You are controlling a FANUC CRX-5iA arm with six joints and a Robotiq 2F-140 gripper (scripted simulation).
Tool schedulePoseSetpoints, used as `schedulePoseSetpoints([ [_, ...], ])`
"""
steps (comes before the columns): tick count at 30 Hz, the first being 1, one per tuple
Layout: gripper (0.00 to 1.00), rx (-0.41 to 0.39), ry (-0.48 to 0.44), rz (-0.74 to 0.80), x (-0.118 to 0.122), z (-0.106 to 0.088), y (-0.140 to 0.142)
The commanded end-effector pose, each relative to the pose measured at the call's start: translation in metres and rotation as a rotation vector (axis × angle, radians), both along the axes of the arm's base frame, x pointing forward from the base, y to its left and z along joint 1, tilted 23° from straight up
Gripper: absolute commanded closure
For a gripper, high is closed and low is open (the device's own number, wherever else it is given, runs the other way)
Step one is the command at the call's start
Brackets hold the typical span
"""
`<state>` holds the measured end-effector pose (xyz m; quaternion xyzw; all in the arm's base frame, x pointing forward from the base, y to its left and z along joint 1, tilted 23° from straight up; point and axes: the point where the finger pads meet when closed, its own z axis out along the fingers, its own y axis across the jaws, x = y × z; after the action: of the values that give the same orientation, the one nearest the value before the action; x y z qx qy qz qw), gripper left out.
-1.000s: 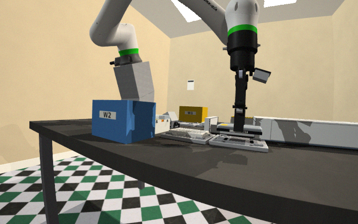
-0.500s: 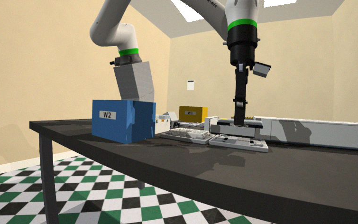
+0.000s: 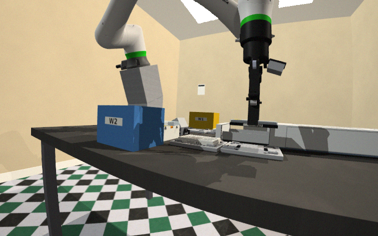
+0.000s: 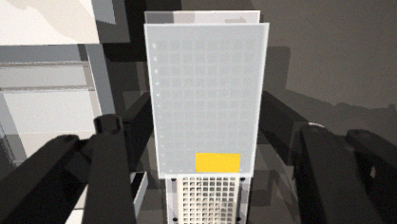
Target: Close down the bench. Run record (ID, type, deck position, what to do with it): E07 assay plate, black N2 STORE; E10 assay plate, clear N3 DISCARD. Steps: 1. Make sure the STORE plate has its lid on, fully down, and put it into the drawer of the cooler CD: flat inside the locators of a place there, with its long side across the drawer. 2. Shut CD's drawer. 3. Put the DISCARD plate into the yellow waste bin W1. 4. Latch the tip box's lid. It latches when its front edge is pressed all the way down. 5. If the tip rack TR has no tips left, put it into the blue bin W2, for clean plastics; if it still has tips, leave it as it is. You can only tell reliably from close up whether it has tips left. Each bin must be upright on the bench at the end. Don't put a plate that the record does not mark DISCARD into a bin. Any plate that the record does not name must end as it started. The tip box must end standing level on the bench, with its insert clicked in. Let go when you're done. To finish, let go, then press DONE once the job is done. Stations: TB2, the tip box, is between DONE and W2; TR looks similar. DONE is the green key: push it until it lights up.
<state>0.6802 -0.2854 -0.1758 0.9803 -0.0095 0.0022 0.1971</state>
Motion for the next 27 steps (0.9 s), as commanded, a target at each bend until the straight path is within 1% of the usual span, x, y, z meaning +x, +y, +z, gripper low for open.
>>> schedulePoseSetpoints([
  [1, 0.90, 0.000, -0.002, 0.001, 0.001, 0.004, 0.001],
  [27, 0.90, 0.000, -0.002, 0.001, 0.001, 0.033, 0.014],
])
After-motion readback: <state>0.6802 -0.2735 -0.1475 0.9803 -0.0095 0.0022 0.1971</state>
